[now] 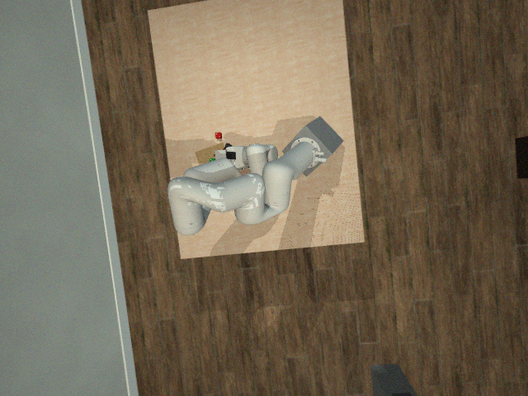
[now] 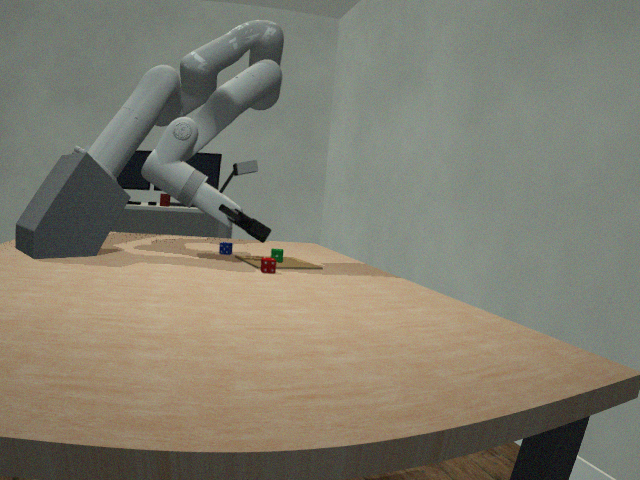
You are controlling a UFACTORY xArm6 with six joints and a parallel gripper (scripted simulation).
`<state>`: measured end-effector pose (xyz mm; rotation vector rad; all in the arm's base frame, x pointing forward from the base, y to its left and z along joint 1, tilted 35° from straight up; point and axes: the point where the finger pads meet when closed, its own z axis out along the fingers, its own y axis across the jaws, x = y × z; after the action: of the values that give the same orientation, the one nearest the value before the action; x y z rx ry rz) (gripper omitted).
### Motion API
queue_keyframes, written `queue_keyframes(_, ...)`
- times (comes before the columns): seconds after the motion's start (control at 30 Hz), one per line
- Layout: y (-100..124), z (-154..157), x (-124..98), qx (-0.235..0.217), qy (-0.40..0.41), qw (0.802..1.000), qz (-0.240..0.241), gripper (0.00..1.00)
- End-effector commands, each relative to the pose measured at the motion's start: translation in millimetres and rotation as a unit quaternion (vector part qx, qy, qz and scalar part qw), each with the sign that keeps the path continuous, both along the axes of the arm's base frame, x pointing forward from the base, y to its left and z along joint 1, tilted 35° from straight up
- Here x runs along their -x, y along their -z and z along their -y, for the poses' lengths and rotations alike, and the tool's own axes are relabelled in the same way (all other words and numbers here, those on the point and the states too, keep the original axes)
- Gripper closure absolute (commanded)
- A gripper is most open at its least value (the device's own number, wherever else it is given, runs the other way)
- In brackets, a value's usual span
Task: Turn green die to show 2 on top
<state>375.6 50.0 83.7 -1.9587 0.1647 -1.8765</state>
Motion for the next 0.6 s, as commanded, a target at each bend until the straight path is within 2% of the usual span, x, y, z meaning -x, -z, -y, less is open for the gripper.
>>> queue_keyframes(0.0,-17,9,8,0.000,-0.001,1.000,-0.001,0.58)
queue_keyframes(0.3,-36,19,17,0.000,-0.001,1.000,-0.001,0.58)
queue_keyframes(0.57,-39,20,18,0.000,-0.001,1.000,-0.001,0.58)
